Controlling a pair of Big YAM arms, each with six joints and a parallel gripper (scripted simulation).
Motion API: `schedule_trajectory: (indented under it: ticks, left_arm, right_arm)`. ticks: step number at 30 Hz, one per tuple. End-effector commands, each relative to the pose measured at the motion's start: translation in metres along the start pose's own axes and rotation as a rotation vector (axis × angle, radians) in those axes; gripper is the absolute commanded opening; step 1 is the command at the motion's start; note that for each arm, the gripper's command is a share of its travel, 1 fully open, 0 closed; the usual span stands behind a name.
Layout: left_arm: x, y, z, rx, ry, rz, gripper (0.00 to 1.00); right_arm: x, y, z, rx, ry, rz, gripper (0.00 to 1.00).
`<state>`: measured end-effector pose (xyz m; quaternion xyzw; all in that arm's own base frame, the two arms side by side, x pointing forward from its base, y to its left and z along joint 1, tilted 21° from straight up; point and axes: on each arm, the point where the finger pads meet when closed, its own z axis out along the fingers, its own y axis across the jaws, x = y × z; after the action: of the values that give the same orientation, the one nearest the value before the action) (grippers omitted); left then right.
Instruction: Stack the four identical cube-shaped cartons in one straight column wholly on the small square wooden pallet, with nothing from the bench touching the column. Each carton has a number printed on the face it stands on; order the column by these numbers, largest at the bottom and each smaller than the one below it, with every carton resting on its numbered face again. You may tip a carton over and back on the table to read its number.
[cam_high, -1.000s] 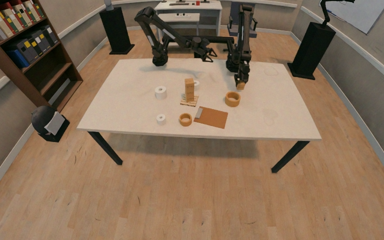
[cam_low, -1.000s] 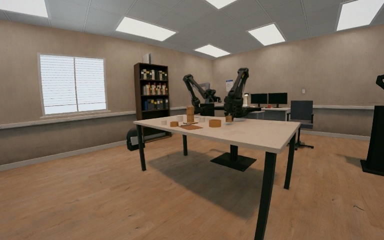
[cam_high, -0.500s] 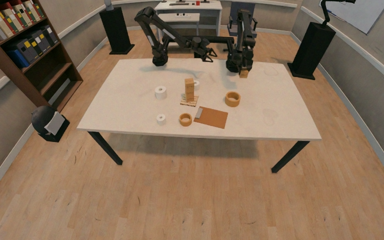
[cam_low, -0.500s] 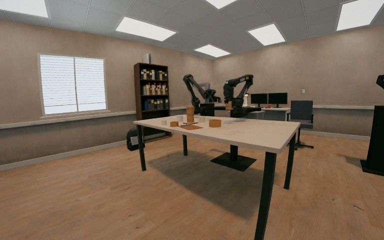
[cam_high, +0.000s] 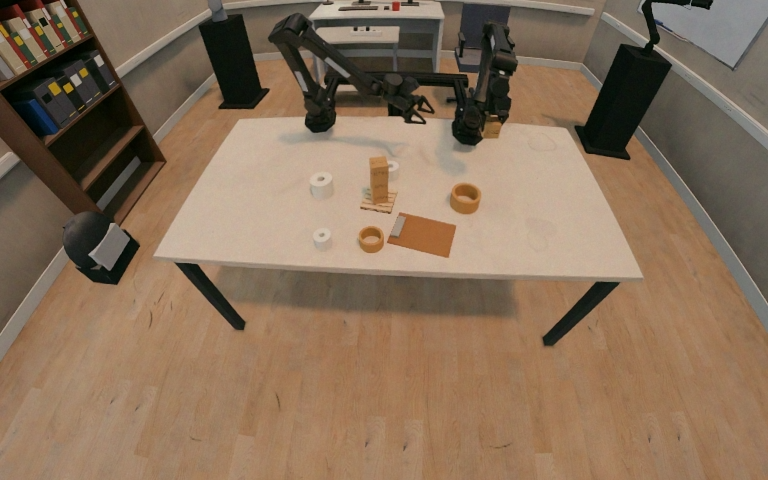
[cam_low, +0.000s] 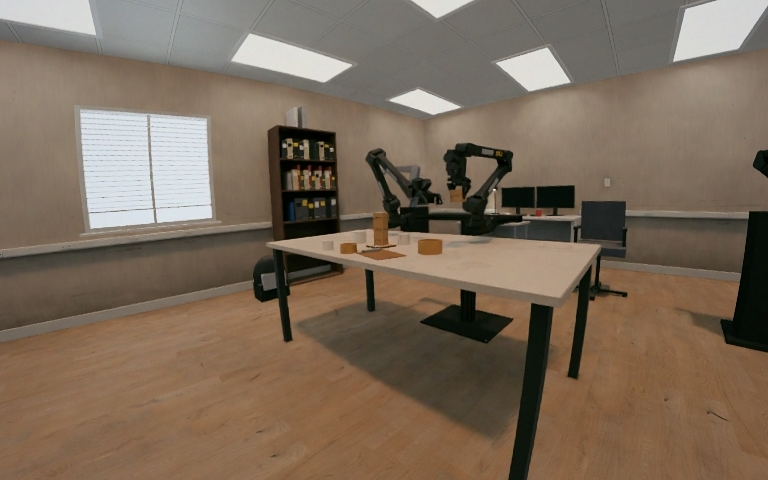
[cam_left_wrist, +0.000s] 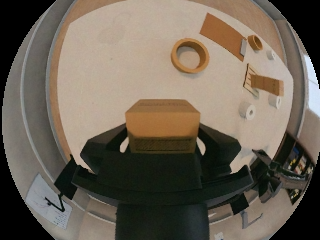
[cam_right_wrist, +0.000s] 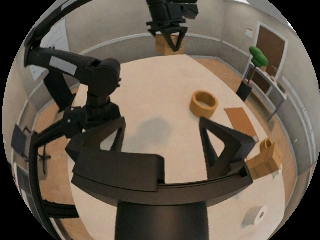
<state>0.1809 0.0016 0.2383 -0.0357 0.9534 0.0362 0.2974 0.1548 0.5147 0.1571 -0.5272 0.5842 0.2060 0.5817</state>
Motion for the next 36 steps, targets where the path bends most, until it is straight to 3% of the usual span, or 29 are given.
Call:
schedule_trajectory:
  ticks: [1, 5, 8, 10, 16, 19, 25, 27, 30, 36]
  left_arm:
    - [-0.018, -0.006, -0.023, 0.013, -0.036, -0.068, 0.54]
    - [-0.017, -0.021, -0.022, 0.022, -0.027, -0.123, 0.54]
    - [-0.018, -0.033, -0.021, 0.01, -0.021, -0.162, 0.54]
    - [-0.018, -0.033, -0.021, 0.01, -0.021, -0.162, 0.54]
    - [-0.023, -0.077, -0.017, -0.017, -0.017, -0.205, 0.54]
    - [-0.028, -0.119, -0.016, -0.003, -0.025, -0.186, 0.54]
    - [-0.025, -0.234, -0.021, 0.03, -0.036, -0.102, 0.54]
    - [-0.025, -0.234, -0.021, 0.03, -0.036, -0.102, 0.54]
    - [-0.021, -0.293, -0.022, 0.032, -0.037, -0.071, 0.54]
    - [-0.016, -0.37, -0.022, 0.02, -0.035, -0.036, 0.54]
  right_arm:
    - [-0.037, -0.003, -0.008, 0.008, -0.055, 0.032, 1.0]
    - [-0.062, -0.017, -0.036, 0.05, -0.051, 0.045, 1.0]
    - [-0.086, -0.037, -0.073, 0.113, -0.049, 0.06, 1.0]
    - [-0.086, -0.037, -0.073, 0.113, -0.049, 0.06, 1.0]
    - [-0.118, -0.084, -0.158, 0.256, -0.052, 0.099, 1.0]
    - [-0.123, -0.105, -0.196, 0.318, -0.053, 0.118, 1.0]
    - [-0.117, -0.144, -0.266, 0.432, -0.052, 0.159, 1.0]
    - [-0.117, -0.144, -0.266, 0.432, -0.052, 0.159, 1.0]
    - [-0.11, -0.159, -0.292, 0.478, -0.051, 0.176, 1.0]
    - [-0.102, -0.174, -0.316, 0.524, -0.049, 0.194, 1.0]
